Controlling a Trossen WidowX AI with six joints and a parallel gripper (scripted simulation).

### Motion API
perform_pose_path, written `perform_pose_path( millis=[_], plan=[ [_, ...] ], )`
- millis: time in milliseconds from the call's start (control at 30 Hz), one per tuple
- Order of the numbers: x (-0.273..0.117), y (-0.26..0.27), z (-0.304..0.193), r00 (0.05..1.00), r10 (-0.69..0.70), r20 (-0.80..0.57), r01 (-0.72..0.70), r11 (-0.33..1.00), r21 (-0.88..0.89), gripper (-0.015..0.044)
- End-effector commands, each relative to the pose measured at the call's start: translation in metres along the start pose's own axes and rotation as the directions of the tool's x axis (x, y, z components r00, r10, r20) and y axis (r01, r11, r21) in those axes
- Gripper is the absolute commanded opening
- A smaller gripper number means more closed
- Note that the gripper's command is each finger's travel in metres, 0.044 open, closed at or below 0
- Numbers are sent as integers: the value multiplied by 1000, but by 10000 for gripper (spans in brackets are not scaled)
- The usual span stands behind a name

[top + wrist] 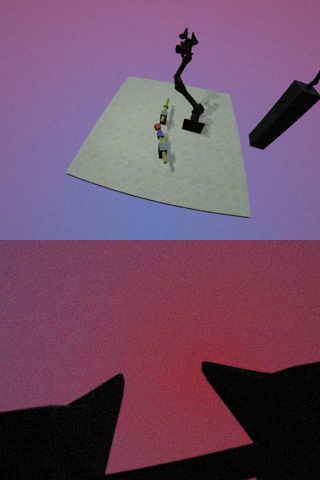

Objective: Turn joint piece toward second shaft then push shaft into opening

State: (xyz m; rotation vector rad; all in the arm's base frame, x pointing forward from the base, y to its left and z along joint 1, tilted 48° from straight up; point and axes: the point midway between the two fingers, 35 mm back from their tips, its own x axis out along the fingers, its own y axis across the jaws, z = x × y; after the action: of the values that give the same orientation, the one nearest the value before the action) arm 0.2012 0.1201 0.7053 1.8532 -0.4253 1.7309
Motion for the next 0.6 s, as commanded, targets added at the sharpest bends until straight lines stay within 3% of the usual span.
perform_pose_path(
  millis=[0, 133, 567],
  plan=[
    [0, 0, 0, 1000, 0, 0, 0, 1000, 0, 426],
    [2, 8, -11, 1000, 24, -19, -23, 999, 41, 440],
    [9, 95, -84, 958, 259, -126, -189, 896, 402, 440]
  ],
)
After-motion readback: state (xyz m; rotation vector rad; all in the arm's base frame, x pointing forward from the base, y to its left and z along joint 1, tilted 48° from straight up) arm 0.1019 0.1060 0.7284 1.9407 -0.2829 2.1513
